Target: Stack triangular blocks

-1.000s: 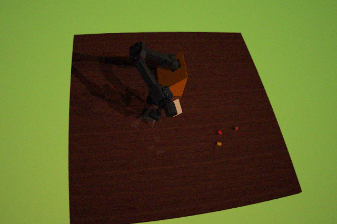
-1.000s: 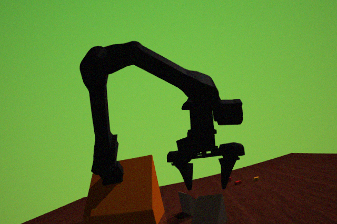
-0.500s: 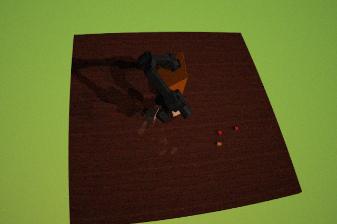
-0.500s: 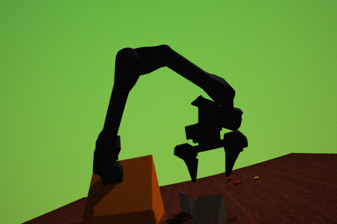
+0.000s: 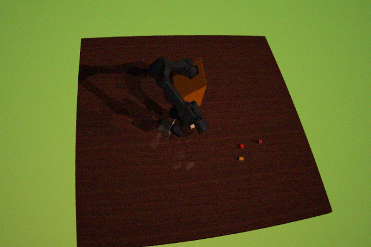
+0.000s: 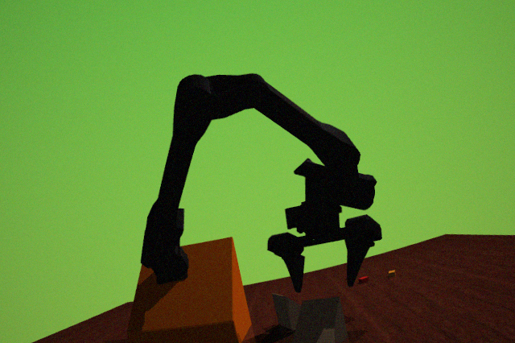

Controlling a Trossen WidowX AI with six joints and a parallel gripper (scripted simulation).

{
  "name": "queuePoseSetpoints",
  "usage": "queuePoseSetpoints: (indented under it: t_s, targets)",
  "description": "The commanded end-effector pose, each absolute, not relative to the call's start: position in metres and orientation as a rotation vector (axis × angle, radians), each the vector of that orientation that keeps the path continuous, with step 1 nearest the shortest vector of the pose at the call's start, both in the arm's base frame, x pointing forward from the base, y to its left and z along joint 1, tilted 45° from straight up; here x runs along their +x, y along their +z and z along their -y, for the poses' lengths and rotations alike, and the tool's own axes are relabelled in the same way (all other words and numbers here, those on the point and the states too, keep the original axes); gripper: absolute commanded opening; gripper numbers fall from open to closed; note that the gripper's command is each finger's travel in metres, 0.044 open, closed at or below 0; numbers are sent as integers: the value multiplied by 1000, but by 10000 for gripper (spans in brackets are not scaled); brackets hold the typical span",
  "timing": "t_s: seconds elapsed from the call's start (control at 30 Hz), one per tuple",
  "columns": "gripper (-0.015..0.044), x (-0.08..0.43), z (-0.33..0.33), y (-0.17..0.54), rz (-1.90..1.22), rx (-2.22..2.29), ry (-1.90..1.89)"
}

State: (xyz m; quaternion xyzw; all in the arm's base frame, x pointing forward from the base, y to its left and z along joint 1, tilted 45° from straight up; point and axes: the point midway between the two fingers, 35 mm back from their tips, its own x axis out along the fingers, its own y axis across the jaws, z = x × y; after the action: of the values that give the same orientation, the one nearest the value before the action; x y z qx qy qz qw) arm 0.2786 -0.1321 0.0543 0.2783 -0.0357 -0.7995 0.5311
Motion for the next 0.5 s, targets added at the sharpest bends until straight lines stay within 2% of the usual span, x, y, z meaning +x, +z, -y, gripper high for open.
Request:
queuePoseSetpoints:
  t_s: [0.0, 0.47]
  targets:
    - [440, 276, 139, 52, 85, 662, -1908]
    - [440, 271, 159, 42, 83, 665, -1904]
